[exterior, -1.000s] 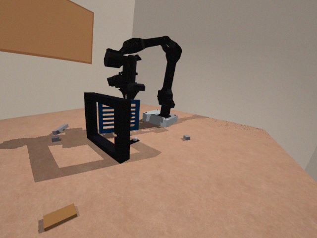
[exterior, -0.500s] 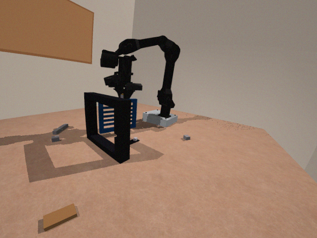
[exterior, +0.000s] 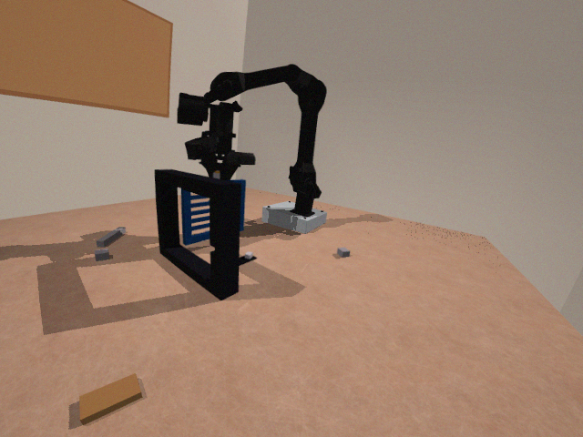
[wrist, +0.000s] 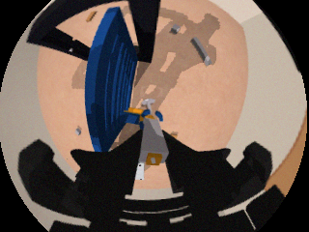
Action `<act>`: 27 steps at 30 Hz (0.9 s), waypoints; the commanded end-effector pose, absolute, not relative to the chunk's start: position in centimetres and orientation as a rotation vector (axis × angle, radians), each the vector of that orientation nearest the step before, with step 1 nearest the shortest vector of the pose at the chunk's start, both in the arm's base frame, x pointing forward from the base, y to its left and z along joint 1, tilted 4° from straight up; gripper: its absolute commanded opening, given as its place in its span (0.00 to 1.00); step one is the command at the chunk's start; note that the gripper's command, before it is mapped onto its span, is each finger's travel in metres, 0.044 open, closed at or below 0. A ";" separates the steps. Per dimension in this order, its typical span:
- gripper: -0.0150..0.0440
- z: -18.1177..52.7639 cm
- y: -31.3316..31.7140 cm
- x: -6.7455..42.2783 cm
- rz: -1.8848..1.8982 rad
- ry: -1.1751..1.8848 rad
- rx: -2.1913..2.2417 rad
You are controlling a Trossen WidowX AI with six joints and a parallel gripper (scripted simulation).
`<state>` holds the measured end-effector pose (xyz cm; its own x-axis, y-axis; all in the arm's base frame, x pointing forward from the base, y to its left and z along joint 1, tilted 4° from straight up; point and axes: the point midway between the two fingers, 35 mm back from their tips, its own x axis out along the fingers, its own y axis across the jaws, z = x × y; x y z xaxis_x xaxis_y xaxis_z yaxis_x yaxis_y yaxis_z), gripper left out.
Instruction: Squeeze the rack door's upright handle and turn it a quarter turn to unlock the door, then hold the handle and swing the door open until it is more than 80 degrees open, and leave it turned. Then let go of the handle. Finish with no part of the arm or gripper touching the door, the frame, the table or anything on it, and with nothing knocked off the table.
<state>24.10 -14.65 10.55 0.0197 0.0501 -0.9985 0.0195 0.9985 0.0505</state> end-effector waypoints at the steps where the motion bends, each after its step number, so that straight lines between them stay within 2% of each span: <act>1: 0.28 10.5 -14.8 24.2 0.050 1.556 0.030; 13: 0.28 10.5 -14.8 24.2 0.050 1.556 0.030; 23: 0.73 10.5 -14.8 24.2 0.050 1.556 0.030; 27: 0.74 10.7 -14.8 24.2 0.050 1.556 0.030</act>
